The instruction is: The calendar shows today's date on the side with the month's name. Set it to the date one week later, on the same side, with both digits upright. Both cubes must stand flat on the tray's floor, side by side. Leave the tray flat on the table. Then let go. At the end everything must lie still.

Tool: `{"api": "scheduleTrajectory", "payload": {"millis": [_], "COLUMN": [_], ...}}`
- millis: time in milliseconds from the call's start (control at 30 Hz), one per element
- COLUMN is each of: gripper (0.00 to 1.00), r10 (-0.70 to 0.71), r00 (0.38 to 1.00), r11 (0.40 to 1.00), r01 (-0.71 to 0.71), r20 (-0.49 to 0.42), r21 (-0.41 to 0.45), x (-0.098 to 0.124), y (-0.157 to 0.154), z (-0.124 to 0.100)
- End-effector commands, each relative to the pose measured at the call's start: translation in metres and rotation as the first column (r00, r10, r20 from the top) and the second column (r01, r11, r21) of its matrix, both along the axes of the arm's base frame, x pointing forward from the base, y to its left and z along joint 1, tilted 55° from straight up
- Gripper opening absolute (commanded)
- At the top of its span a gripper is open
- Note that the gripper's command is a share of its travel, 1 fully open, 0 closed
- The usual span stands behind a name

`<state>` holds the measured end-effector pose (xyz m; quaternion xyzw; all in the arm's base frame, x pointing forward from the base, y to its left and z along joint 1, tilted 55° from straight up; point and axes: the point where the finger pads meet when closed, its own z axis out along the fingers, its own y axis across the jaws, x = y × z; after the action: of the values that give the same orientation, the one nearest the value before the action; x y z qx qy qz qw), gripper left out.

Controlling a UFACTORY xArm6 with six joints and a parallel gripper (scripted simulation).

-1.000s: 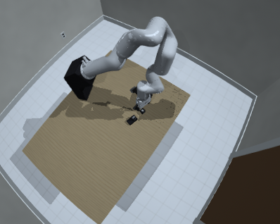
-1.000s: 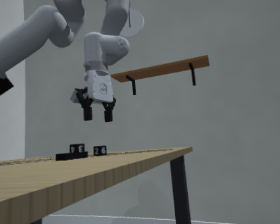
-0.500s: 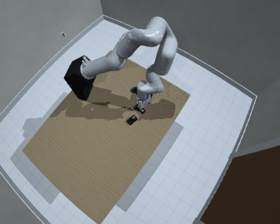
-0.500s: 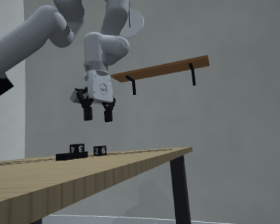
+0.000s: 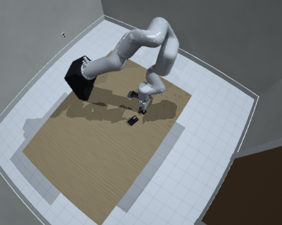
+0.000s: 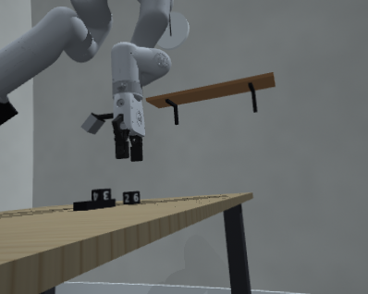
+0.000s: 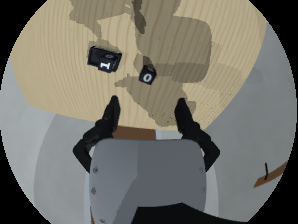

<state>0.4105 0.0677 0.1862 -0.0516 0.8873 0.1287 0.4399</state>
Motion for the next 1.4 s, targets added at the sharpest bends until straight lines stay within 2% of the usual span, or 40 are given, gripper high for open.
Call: {"api": "scheduleTrajectory", "payload": {"millis": [0,67,100,200,233,267,367,467,533,667,700,800,867,933,1000,1133,1267,1300,1367], "gripper": [1.00,1.00,1.00,1.00,1.00,1.00,1.00,1.00,1.00,1.00,1.00,1.00,1.00,1.00,1.00,1.00,1.00,0.47,0.47], "r10": [0.087,0.113,0.152,0.212,0.213,0.253,0.311,0.313,0.397,0.446,0.481,0.517,0.563,0.592,0.592,0.639,0.647,0.647,0.647], "r00": [0.995,0.992,0.986,0.974,0.973,0.963,0.946,0.945,0.914,0.891,0.874,0.854,0.826,0.805,0.805,0.769,0.763,0.763,0.763], "r11": [0.987,0.980,0.965,0.937,0.936,0.913,0.872,0.871,0.796,0.744,0.704,0.656,0.591,0.544,0.544,0.460,0.444,0.444,0.444], "r01": [-0.078,-0.100,-0.132,-0.178,-0.179,-0.207,-0.246,-0.247,-0.296,-0.321,-0.337,-0.352,-0.367,-0.375,-0.375,-0.384,-0.385,-0.385,-0.385], "r20": [0.057,0.064,0.074,0.085,0.085,0.089,0.092,0.092,0.086,0.078,0.070,0.059,0.041,0.026,0.026,-0.002,-0.008,-0.008,-0.008], "r21": [-0.142,-0.175,-0.225,-0.300,-0.302,-0.352,-0.424,-0.426,-0.528,-0.586,-0.625,-0.668,-0.718,-0.751,-0.751,-0.801,-0.809,-0.809,-0.809], "x": [0.0011,0.0013,0.0017,0.0022,0.0022,0.0026,0.0031,0.0031,0.0039,0.0044,0.0048,0.0052,0.0057,0.0060,0.0060,0.0066,0.0067,0.0067,0.0067], "y": [0.0001,0.0001,0.0002,0.0003,0.0003,0.0004,0.0005,0.0005,0.0006,0.0007,0.0008,0.0008,0.0009,0.0010,0.0010,0.0011,0.0011,0.0011,0.0011], "z": [-0.0002,-0.0004,-0.0006,-0.0010,-0.0010,-0.0013,-0.0017,-0.0017,-0.0023,-0.0026,-0.0029,-0.0032,-0.0035,-0.0038,-0.0038,-0.0042,-0.0043,-0.0043,-0.0043]}}
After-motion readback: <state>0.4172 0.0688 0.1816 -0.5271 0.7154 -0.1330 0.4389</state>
